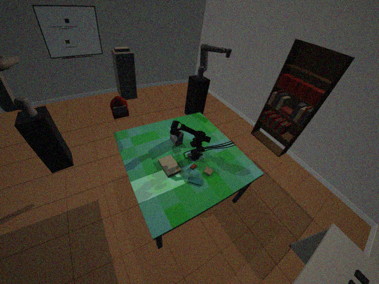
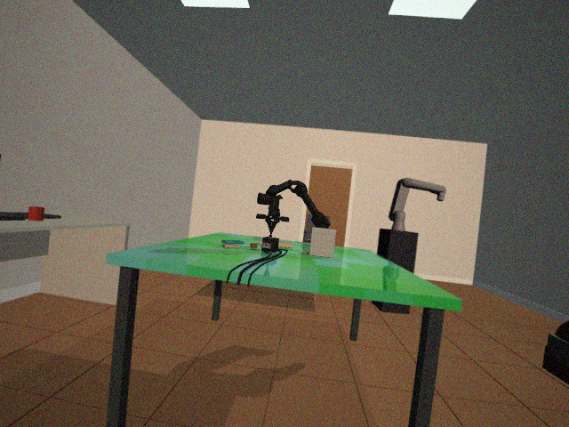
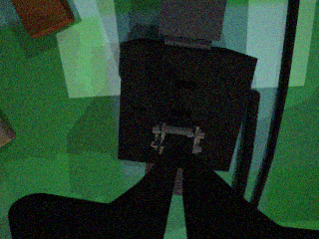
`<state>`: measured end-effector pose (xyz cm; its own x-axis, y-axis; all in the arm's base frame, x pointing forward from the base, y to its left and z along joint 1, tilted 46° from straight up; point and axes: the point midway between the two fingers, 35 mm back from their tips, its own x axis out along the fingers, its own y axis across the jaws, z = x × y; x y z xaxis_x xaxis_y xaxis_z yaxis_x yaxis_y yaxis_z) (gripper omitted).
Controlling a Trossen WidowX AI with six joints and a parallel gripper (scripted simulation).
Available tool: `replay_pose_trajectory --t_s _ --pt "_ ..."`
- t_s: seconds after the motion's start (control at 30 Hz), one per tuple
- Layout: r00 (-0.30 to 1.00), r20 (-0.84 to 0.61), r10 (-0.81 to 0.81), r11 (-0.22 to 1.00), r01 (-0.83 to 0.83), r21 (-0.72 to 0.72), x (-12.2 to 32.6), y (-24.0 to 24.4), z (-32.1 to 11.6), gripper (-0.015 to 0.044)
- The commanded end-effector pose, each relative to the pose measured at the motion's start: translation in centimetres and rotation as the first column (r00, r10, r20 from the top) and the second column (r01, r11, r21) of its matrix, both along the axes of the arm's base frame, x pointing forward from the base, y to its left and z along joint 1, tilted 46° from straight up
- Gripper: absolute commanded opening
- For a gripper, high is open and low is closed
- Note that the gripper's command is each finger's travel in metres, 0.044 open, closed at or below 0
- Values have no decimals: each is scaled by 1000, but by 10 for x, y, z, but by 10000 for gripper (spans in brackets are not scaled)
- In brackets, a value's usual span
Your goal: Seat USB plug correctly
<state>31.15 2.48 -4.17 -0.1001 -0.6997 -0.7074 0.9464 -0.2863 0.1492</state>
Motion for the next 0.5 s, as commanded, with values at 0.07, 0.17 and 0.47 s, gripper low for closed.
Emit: replay_pose_trajectory --t_s 0.07,0.17,0.47 --pt "1000 1 0 1000 0 0 0 0 0 0" --pt "1000 0 0 1000 0 0 0 0 0 0" --pt "1000 0 0 1000 0 0 1 4 4 0"
